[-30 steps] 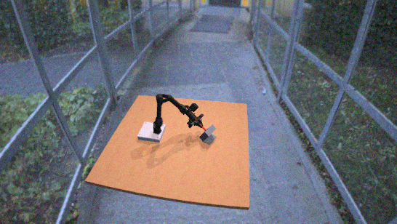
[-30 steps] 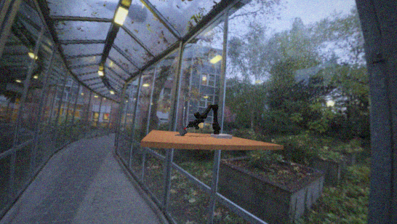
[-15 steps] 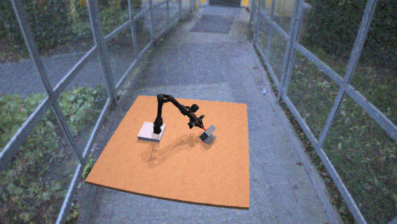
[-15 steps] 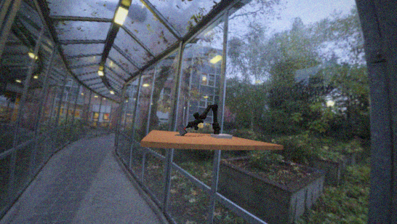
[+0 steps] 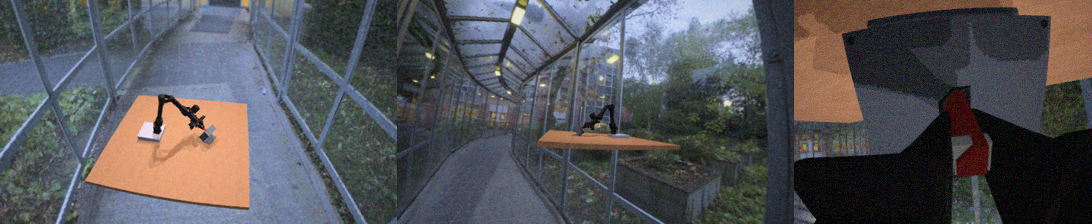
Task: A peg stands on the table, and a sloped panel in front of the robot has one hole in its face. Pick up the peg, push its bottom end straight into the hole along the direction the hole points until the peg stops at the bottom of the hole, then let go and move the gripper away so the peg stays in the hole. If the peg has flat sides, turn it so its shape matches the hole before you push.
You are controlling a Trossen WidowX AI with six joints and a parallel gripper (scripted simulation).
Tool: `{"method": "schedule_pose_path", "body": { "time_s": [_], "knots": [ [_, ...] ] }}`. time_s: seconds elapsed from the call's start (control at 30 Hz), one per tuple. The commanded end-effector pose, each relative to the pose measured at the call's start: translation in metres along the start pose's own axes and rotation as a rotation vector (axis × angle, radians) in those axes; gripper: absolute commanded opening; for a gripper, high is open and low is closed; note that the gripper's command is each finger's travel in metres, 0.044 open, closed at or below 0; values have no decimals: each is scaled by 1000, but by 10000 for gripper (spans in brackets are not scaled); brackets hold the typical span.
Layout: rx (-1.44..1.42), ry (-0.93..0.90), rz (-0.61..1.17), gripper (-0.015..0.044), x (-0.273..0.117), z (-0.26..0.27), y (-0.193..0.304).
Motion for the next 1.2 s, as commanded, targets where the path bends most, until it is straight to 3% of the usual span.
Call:
{"method": "schedule_pose_path", "body": {
  "time_s": [0.0,0.43,1.0,1.17],
  "knots": [
    [-4,4,-3,0,2,0,-1],
    [-1,-1,-1,0,2,0,0],
    [-1,-1,-2,440,-2,-1,0],
    [-1,0,-4,440,-10,-2,0]
  ]
}}
Point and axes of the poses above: the point midway between the two fingers, 35 mm back from their tips, its own x axis out along the fingers, its own z axis across the jaws, y = z × x, the point moved 10 cm from there along -x, back along the fingers, and after that the axes turned 8 degrees about x, right-handed, at the moved point
